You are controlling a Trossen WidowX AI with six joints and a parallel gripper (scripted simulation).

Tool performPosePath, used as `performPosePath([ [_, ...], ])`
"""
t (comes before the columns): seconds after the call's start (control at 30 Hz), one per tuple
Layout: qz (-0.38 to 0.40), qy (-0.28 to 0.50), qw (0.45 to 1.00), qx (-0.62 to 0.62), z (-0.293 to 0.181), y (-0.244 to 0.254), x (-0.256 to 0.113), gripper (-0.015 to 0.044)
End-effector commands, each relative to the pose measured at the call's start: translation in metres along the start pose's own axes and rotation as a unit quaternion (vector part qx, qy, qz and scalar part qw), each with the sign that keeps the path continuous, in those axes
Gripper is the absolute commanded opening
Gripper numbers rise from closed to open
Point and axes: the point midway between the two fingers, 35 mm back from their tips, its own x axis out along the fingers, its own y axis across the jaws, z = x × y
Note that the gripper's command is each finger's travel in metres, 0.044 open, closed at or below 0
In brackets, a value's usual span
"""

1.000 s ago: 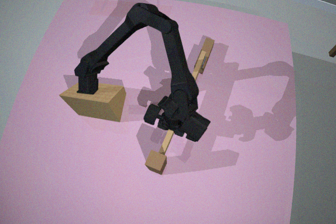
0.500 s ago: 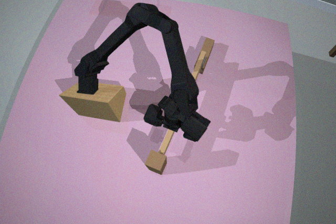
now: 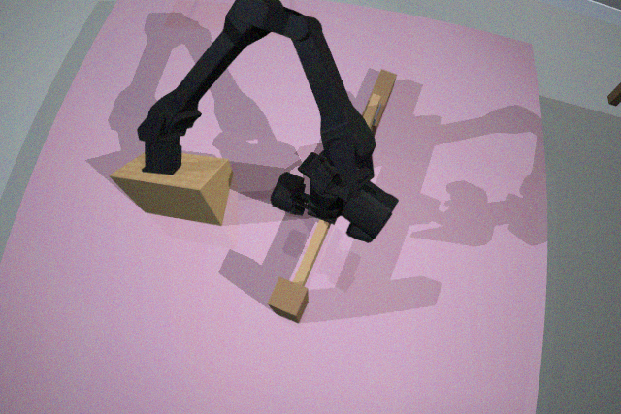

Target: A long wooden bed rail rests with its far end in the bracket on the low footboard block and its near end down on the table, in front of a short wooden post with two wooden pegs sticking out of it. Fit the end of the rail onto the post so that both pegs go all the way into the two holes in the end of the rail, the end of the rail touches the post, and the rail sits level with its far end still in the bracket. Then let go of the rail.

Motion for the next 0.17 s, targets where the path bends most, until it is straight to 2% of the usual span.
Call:
performPosePath([
  [0.0, -0.001, -0.001, 1.000, 0.003, 0.0013, 0.0001, -0.0013, 0.0440],
  [0.13, -0.001, -0.001, 1.000, 0.003, 0.0013, 0.0001, -0.0013, 0.0440],
])
